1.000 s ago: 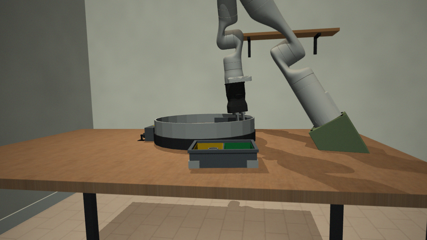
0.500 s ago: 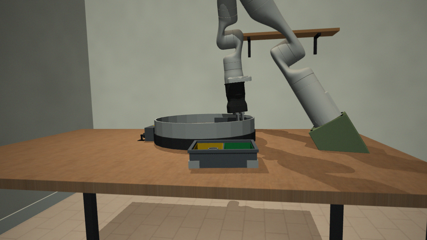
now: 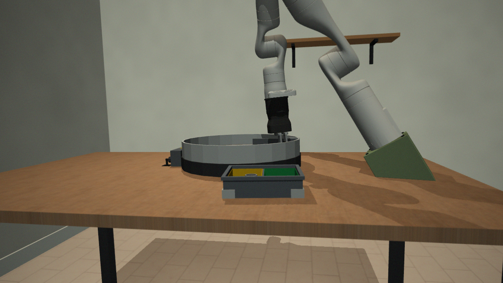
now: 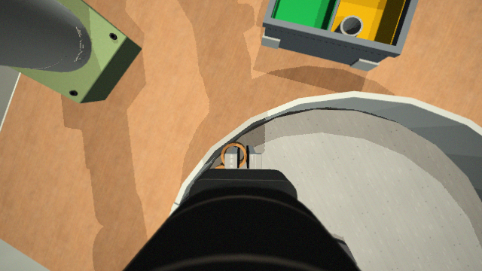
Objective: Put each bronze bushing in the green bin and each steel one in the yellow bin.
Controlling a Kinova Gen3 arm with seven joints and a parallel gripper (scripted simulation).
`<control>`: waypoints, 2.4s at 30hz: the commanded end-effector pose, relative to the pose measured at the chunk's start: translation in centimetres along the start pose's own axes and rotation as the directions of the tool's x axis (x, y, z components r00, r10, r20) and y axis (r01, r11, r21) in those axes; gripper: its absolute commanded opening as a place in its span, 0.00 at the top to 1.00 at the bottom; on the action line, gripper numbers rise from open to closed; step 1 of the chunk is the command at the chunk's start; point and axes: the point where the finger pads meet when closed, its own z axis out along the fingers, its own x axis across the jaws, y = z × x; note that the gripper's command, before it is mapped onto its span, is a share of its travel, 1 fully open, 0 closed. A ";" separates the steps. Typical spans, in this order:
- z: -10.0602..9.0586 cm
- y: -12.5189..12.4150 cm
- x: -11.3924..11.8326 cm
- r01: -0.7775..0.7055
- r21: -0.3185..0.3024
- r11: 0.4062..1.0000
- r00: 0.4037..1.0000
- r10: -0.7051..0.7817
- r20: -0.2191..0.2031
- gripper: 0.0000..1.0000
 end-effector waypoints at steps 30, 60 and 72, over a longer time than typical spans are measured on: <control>-0.1 0.0 0.0 -0.001 -0.004 1.000 1.000 0.001 -0.008 1.00; -1.2 0.0 -0.1 -0.008 -0.044 0.999 0.997 0.004 -0.079 1.00; -1.8 -0.1 -0.1 -0.008 -0.044 0.999 0.997 0.004 -0.079 1.00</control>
